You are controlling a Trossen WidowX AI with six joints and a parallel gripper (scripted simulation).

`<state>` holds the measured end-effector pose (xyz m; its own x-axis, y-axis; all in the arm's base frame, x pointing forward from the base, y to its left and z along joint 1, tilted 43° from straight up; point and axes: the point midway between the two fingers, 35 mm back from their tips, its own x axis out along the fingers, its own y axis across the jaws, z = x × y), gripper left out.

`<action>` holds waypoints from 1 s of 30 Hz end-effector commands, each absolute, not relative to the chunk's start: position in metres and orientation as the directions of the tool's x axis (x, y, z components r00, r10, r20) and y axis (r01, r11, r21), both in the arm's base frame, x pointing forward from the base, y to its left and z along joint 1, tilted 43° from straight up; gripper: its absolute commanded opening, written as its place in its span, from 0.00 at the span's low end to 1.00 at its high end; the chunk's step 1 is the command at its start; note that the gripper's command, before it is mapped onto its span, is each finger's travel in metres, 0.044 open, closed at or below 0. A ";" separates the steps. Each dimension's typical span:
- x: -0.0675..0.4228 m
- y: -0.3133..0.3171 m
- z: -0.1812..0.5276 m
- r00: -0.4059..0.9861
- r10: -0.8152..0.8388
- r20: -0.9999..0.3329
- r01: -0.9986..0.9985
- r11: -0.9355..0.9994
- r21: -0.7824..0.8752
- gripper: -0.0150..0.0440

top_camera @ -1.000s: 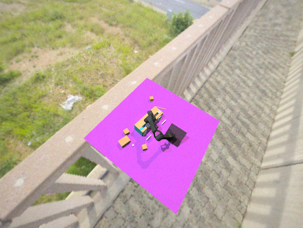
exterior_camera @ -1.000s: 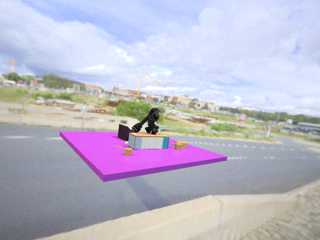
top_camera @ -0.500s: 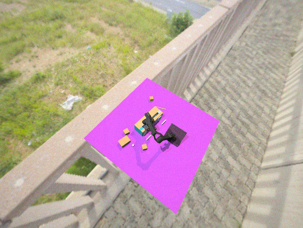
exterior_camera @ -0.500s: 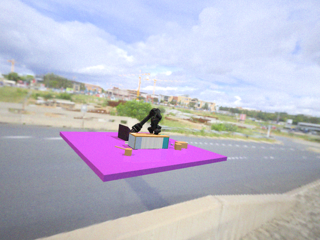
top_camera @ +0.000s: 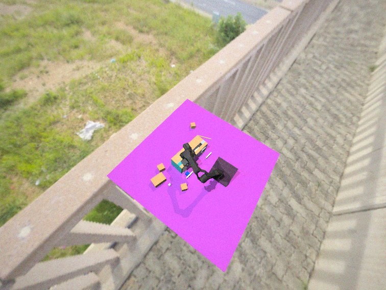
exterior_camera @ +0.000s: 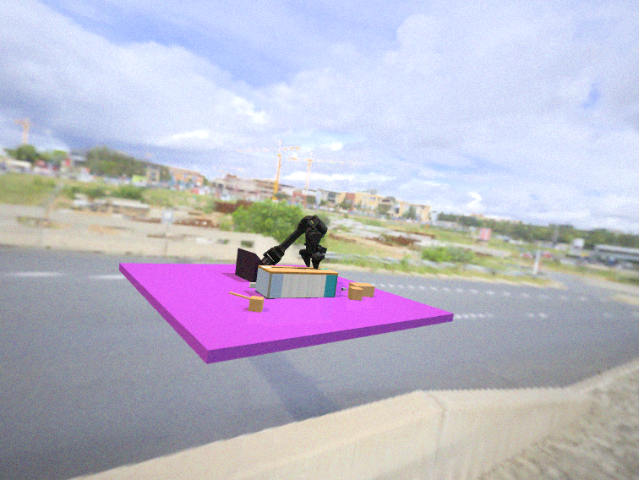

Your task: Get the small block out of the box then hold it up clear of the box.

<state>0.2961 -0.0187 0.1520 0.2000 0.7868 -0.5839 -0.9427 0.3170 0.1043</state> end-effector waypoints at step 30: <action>0.261 0.004 0.201 0.516 0.486 -0.705 -0.264 -0.693 -0.671 0.74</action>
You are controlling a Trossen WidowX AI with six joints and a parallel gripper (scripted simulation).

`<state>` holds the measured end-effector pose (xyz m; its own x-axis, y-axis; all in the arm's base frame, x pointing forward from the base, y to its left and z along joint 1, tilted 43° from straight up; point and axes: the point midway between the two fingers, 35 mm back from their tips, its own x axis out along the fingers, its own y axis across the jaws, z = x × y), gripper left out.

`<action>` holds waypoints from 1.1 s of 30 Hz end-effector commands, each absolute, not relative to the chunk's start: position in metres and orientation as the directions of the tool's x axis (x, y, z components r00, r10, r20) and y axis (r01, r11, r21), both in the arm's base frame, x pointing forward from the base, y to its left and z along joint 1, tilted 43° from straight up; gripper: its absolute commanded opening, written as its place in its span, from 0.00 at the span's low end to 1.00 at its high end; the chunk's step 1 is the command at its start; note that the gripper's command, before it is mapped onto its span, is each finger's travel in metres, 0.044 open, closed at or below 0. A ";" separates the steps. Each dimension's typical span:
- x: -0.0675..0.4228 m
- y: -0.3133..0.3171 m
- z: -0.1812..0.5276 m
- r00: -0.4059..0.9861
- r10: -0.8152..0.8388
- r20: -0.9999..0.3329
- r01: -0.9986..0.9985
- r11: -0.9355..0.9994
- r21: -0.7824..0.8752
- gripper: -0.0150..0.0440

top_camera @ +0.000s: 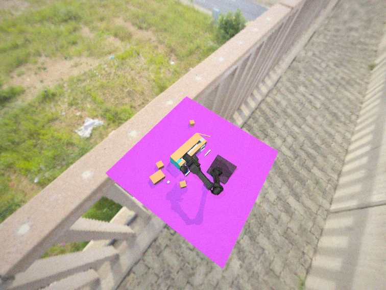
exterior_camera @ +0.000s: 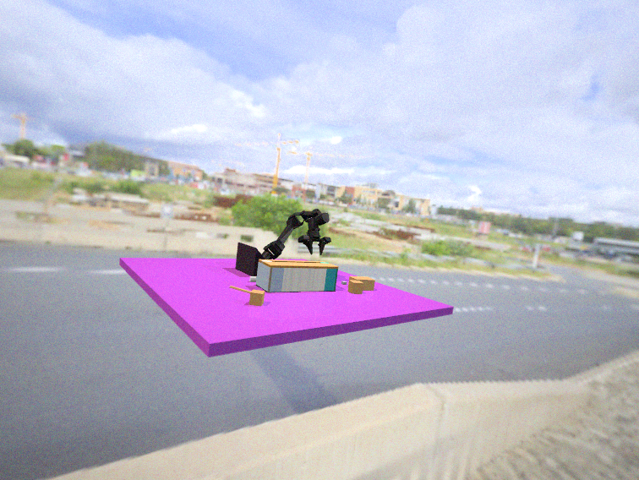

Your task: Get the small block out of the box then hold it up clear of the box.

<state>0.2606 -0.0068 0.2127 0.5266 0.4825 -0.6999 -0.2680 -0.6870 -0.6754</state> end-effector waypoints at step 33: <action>0.277 0.078 0.123 0.523 0.492 -0.696 -0.259 -0.687 -0.679 0.74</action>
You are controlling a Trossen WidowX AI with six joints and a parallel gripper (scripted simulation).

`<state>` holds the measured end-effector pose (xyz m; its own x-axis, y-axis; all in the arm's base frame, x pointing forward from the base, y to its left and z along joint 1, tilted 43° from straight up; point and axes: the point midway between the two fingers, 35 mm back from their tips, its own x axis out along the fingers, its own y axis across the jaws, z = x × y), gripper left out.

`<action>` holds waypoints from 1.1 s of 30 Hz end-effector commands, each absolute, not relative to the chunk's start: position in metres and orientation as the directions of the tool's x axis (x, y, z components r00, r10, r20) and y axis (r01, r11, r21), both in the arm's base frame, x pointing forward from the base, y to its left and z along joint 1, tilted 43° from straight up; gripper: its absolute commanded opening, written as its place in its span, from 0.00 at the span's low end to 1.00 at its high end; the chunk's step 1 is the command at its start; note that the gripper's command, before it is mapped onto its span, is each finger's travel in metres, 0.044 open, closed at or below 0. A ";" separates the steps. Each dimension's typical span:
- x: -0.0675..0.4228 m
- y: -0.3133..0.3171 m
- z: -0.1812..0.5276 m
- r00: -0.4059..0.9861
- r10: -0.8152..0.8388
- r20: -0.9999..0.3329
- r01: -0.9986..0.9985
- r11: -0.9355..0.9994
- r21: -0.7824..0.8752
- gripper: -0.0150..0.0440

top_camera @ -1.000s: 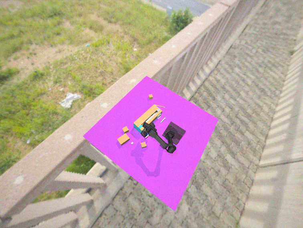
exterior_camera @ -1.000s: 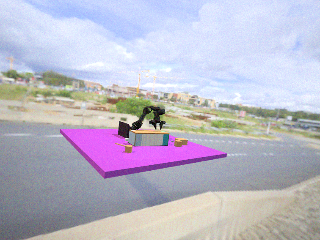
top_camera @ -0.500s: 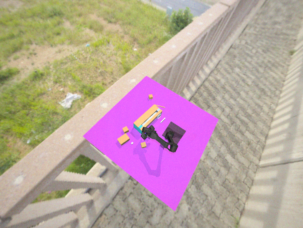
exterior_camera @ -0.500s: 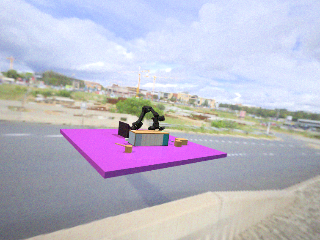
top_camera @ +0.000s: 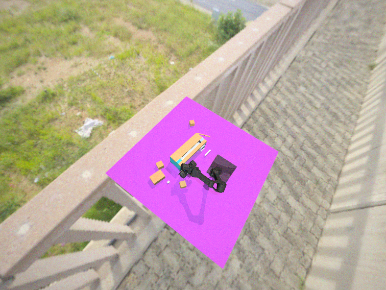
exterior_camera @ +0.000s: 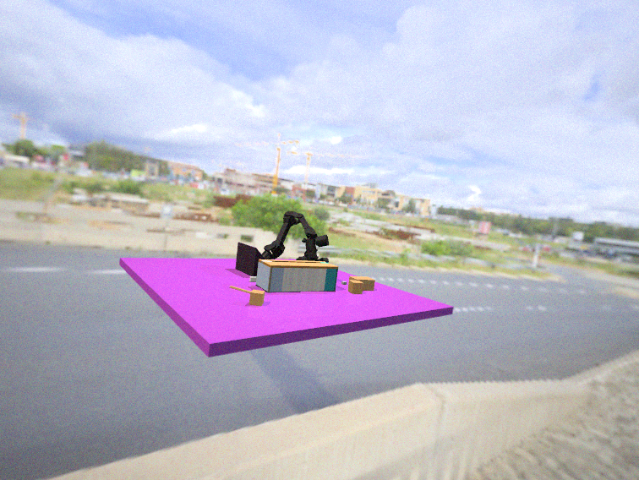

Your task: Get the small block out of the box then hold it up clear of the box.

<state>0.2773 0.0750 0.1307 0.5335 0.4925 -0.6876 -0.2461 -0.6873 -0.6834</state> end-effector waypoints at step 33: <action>0.277 0.077 0.125 0.525 0.492 -0.695 -0.256 -0.687 -0.680 0.25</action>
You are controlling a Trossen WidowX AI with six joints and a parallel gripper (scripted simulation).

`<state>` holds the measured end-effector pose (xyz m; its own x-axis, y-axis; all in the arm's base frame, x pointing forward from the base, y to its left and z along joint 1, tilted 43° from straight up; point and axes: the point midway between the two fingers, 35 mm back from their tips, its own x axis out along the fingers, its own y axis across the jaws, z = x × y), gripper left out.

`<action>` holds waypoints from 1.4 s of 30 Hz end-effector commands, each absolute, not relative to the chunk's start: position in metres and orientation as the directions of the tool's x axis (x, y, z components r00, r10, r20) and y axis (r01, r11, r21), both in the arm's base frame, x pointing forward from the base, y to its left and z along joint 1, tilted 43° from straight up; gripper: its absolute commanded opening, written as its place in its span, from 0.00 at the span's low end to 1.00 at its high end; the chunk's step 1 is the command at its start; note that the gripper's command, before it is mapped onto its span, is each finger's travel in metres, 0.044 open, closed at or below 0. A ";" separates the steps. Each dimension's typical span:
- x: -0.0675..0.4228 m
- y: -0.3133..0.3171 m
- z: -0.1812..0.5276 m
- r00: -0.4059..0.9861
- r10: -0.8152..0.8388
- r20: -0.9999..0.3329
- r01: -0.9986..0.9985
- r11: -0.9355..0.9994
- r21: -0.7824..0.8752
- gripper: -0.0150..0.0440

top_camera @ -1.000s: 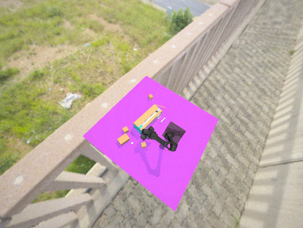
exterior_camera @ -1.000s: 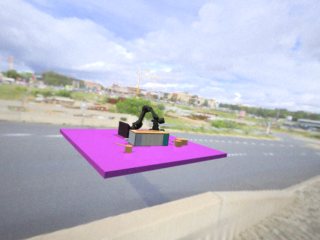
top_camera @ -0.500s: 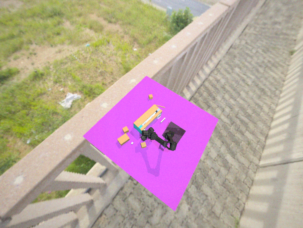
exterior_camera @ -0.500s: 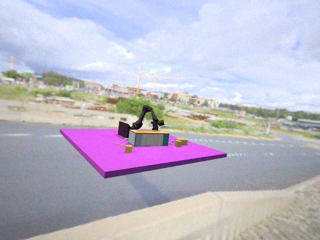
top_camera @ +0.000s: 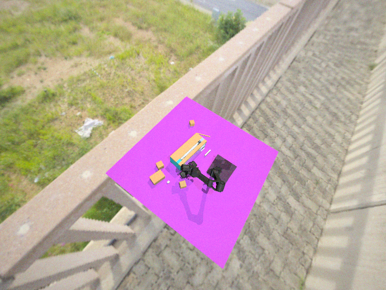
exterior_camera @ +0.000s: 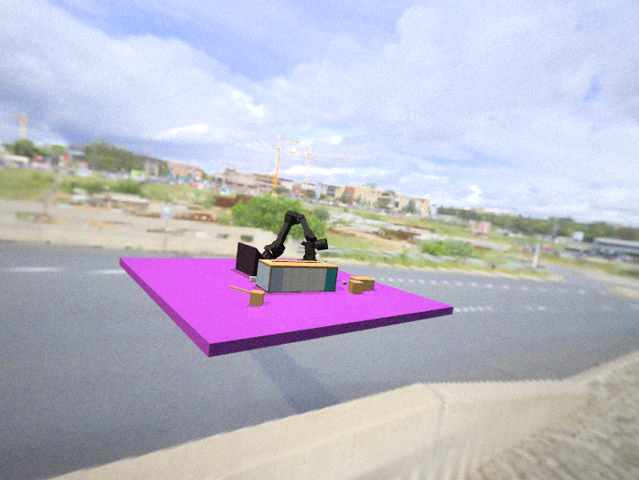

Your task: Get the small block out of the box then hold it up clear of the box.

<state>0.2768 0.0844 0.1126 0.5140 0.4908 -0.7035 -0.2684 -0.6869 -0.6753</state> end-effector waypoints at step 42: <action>0.256 0.028 0.148 0.468 0.529 -0.708 -0.884 0.285 -0.372 0.25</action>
